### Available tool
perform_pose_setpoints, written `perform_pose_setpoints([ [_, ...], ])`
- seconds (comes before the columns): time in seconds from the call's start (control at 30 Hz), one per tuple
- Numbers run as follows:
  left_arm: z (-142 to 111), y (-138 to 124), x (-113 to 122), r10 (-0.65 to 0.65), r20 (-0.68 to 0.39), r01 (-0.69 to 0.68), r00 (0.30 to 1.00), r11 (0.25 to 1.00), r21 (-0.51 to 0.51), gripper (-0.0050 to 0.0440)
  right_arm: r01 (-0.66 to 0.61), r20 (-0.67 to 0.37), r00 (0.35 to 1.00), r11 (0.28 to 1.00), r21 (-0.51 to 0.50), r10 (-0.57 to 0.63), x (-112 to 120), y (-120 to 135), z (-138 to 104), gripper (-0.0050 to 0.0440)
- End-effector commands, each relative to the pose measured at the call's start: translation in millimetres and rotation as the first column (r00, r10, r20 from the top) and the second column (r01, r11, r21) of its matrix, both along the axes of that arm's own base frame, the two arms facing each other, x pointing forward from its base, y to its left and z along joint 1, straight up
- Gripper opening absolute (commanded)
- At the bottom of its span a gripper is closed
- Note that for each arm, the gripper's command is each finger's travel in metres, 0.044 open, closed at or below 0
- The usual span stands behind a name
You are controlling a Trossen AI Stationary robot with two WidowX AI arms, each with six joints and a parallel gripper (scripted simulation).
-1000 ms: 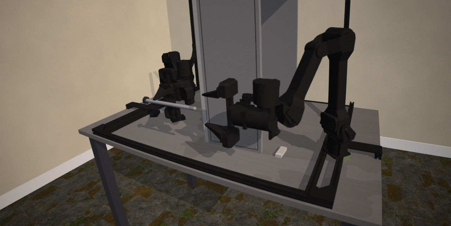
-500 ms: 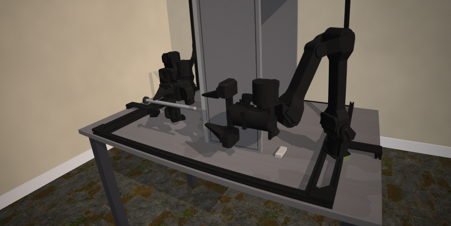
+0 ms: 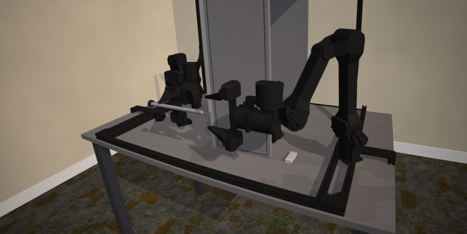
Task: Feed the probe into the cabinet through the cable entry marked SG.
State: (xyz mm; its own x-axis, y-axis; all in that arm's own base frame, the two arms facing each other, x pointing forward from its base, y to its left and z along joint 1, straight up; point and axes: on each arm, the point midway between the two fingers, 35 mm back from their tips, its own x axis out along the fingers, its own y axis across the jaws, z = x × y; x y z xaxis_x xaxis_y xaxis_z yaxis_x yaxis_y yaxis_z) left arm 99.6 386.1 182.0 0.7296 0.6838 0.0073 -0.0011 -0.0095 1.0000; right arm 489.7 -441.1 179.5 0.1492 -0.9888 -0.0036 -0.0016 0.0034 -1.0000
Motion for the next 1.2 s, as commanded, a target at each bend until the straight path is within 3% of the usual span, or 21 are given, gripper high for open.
perform_pose_setpoints([
  [0.0,-3,5,4,0.000,-0.001,0.000,1.000,1.000,-0.010,0.0440,0.004,0.002,1.000,1.000,-0.003,-0.004,0,0,1,0.0000],
  [1.17,-4,33,33,0.000,-0.001,0.000,1.000,1.000,-0.010,0.0440,0.004,0.002,1.000,1.000,-0.003,-0.004,0,0,1,0.0000],
])
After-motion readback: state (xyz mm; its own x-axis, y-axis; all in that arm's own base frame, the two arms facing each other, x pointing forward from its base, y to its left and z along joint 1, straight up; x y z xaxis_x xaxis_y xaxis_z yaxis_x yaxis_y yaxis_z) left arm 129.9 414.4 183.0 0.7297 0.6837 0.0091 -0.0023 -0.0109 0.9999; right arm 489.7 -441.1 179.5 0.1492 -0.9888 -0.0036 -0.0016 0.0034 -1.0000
